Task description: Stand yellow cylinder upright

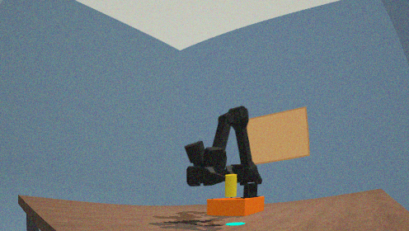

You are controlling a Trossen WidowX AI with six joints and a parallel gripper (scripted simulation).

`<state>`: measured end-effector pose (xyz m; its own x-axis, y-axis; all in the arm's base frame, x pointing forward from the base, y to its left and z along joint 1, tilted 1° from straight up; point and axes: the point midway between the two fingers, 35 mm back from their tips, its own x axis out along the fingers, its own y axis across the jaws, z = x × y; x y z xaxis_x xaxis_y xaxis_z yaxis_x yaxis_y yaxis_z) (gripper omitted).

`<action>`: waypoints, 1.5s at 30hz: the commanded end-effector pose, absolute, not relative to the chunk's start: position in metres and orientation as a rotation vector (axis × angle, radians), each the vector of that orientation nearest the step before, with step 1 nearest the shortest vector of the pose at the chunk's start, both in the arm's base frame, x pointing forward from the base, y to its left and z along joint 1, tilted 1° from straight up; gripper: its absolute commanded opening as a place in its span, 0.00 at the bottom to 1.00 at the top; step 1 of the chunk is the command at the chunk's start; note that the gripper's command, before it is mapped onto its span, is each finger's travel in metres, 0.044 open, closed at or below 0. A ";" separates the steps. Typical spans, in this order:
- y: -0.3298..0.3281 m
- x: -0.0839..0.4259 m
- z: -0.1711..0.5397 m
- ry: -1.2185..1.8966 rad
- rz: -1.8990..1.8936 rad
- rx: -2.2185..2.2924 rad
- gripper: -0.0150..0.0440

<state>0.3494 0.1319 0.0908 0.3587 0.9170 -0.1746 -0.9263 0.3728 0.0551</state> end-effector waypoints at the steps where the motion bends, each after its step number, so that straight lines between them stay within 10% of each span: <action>1: 0.131 0.344 0.091 0.175 1.203 -0.048 0.43; 45: 0.124 0.314 0.099 0.064 1.278 -0.052 0.43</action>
